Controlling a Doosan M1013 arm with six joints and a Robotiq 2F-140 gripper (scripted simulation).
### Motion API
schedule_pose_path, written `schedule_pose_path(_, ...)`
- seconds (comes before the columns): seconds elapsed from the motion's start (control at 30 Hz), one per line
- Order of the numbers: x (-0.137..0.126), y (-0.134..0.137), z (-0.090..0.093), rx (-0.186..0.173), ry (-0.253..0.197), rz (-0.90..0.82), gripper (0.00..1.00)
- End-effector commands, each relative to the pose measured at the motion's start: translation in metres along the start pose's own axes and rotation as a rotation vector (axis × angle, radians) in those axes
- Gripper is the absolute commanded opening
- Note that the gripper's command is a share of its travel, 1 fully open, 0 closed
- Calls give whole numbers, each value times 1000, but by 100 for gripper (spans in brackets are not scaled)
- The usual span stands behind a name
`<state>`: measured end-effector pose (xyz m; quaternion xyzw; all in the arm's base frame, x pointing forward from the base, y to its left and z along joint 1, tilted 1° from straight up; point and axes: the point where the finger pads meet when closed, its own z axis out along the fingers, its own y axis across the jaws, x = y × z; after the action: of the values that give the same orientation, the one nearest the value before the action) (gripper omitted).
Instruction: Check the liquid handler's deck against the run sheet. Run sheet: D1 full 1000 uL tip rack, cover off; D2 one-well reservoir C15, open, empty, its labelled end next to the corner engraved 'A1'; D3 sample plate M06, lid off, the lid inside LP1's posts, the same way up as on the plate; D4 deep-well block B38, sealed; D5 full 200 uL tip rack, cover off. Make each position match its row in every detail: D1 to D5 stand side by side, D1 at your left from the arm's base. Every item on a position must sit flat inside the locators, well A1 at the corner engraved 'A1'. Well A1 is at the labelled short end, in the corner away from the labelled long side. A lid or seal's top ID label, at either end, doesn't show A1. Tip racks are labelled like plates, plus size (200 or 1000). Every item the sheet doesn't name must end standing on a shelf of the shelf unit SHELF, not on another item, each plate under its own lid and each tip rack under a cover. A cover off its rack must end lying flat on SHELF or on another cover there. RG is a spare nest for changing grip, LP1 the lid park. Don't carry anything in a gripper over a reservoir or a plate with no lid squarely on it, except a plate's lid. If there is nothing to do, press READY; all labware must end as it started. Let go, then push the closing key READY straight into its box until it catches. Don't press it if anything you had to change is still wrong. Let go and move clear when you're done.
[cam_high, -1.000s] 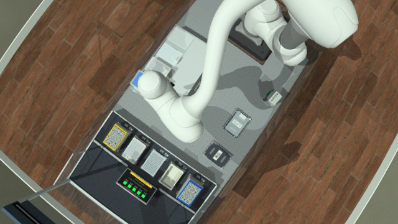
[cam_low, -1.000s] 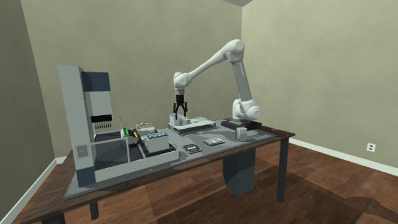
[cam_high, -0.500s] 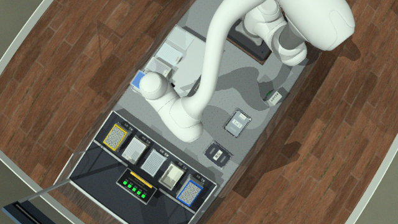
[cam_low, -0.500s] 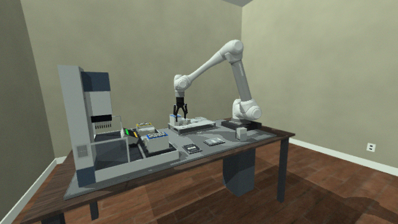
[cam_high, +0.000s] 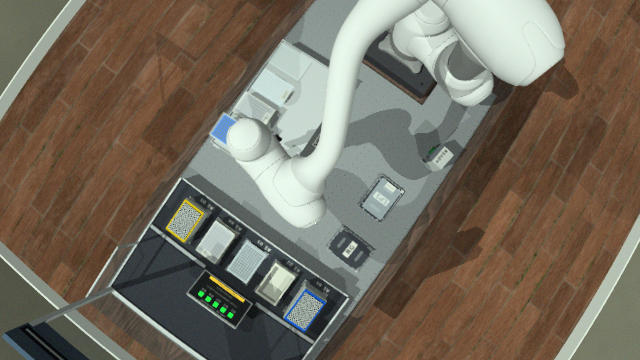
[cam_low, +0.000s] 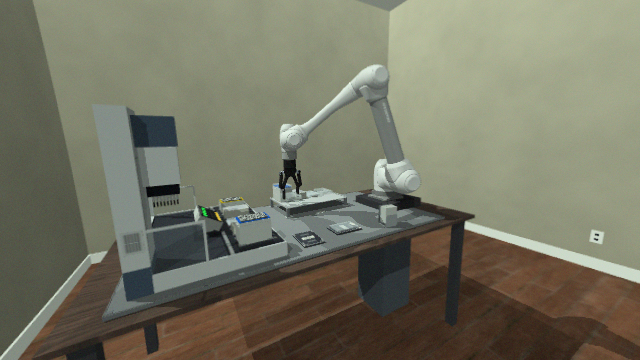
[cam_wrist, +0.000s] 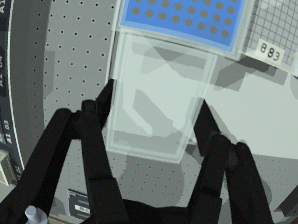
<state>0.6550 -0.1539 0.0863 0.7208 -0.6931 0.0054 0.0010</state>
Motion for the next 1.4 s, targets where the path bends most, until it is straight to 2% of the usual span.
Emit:
schedule_pose_path(0.0, 0, 0, 3, 1, 0, 0, 10)
schedule_pose_path(0.37, 0, 0, 22, 1, 0, 0, 10)
schedule_pose_path(1.37, 0, 0, 22, 1, 0, 0, 10)
